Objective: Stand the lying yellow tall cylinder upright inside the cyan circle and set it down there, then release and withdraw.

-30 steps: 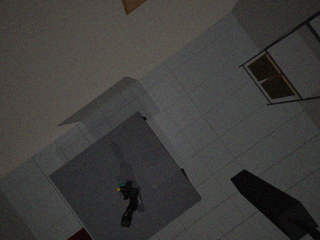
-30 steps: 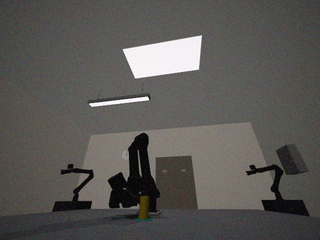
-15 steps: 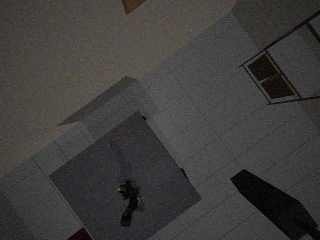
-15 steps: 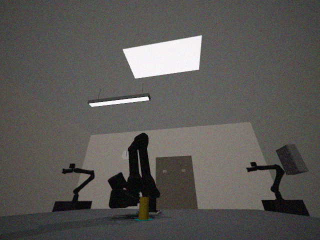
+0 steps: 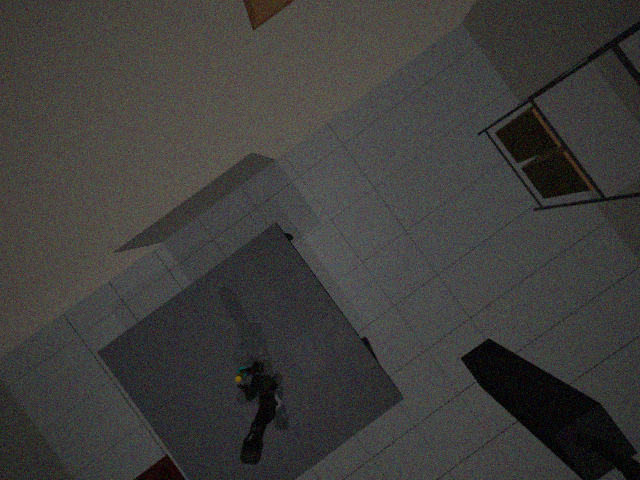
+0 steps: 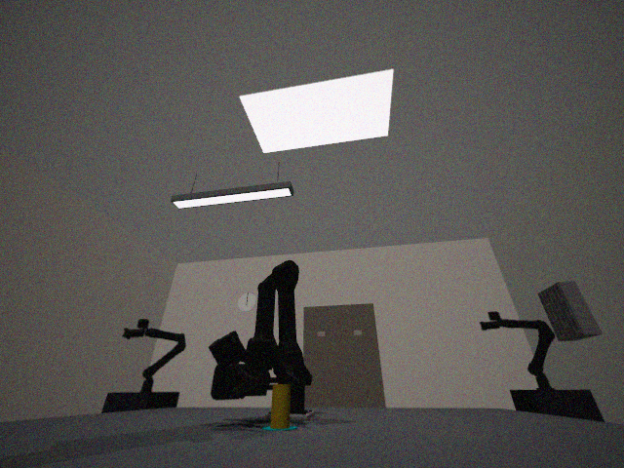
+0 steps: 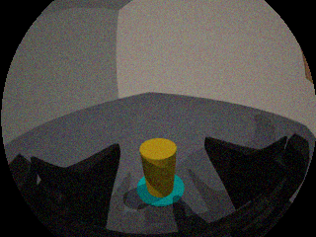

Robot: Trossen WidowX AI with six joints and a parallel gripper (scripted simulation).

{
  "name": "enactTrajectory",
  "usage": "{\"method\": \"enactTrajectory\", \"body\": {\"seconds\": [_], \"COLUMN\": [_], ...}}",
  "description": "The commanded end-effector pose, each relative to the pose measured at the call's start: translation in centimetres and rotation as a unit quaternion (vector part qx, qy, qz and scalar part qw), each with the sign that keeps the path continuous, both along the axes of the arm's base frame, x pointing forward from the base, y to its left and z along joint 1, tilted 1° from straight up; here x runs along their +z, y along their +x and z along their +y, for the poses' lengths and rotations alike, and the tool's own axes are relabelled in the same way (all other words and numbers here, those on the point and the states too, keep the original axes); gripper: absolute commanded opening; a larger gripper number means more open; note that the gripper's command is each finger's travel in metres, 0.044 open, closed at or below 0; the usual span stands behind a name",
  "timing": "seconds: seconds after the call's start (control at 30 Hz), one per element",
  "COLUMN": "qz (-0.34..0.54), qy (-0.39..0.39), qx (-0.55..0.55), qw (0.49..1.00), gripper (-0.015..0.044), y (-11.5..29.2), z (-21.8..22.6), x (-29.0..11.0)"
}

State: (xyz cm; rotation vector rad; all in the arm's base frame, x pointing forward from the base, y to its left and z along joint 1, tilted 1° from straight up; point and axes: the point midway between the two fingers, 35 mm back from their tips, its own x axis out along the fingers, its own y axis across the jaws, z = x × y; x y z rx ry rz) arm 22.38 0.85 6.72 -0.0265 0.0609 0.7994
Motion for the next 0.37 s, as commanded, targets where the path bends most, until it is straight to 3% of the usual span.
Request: {"method": "enactTrajectory", "body": {"seconds": [0.0, 0.33], "qz": [-0.005, -0.005], "qy": [-0.004, -0.004], "qx": [0.0, 0.0], "qw": [1.0, 1.0], "gripper": [0.04, 0.04], "y": [0.4, 0.5], "z": [-0.4, -0.6], "x": [1.1, 4.0]}}
